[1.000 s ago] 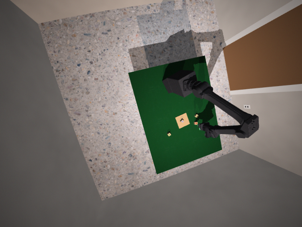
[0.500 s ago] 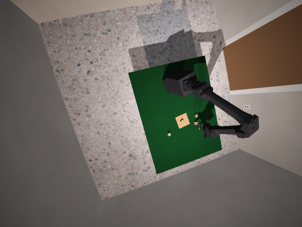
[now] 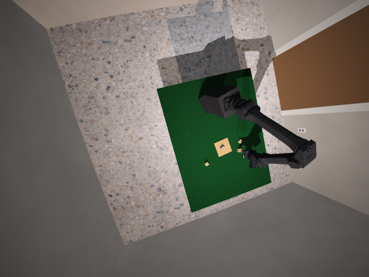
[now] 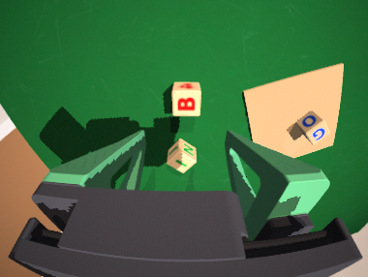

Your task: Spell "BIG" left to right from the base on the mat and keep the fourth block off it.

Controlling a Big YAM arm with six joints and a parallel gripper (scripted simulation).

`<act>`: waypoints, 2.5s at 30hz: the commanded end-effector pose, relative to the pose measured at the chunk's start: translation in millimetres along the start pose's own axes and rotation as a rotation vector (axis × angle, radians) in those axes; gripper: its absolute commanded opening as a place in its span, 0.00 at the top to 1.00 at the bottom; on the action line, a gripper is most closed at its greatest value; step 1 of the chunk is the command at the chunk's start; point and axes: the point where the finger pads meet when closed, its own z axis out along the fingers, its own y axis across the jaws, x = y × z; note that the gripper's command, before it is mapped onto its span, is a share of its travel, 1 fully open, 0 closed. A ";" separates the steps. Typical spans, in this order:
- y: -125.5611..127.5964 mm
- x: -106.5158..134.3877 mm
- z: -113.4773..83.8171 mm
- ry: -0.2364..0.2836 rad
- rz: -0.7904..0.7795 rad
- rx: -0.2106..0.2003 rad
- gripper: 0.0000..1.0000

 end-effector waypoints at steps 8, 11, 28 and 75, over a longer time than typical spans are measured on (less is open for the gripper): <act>4.1 -7.9 4.3 -0.016 0.005 -0.003 0.35; 6.1 -11.0 4.9 -0.023 0.006 -0.008 0.35; 6.6 -12.4 21.2 -0.026 0.007 -0.009 0.35; 3.1 -8.7 56.3 -0.017 0.007 -0.003 0.35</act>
